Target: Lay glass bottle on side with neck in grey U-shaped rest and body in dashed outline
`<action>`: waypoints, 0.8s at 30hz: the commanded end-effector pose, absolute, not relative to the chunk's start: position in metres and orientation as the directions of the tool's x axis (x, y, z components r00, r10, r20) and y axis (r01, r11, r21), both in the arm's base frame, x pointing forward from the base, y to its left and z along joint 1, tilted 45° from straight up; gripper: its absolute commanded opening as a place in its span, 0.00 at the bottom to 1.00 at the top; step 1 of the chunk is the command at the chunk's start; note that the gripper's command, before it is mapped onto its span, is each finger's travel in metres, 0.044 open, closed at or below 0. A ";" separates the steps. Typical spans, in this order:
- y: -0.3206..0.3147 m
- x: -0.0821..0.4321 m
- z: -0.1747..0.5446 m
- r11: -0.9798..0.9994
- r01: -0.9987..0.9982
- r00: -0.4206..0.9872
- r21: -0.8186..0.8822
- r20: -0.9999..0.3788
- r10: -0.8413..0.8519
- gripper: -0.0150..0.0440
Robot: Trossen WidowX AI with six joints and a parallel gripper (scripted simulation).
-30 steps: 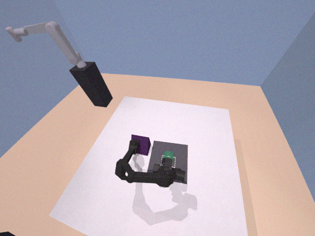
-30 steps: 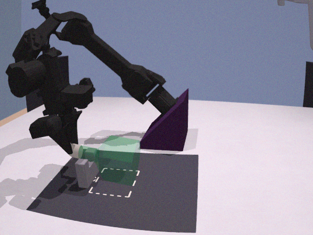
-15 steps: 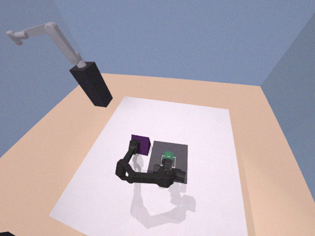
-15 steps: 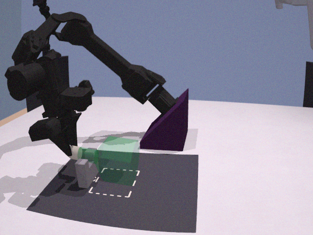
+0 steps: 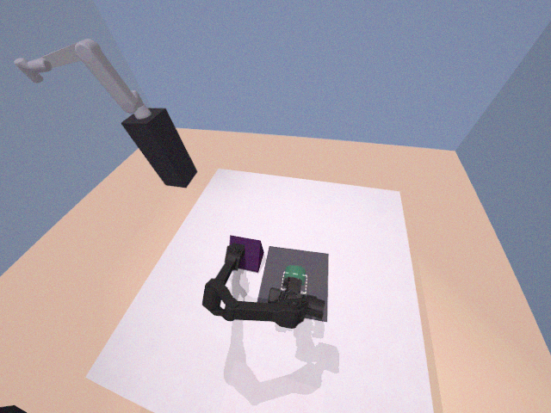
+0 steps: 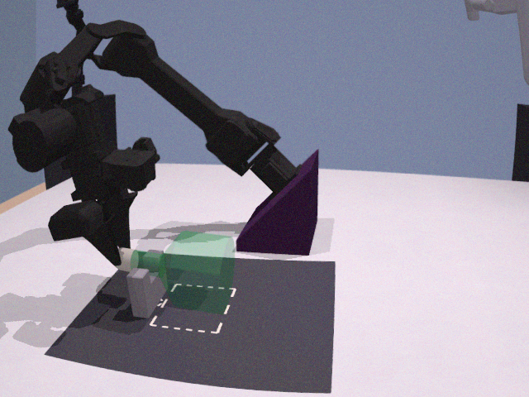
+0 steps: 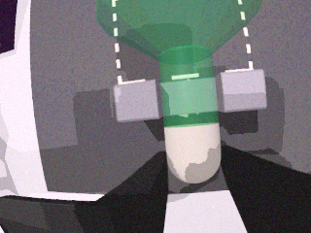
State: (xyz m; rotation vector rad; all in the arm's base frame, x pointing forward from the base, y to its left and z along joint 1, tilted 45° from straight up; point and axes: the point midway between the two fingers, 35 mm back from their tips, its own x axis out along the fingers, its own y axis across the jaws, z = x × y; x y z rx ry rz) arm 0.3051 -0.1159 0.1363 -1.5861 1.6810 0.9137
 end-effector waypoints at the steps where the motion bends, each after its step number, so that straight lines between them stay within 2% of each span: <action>1: -0.114 0.306 0.134 0.027 -0.998 -0.061 0.055 -0.835 -0.546 0.45; 24: -0.116 0.306 0.131 0.034 -0.998 -0.068 0.059 -0.822 -0.566 0.45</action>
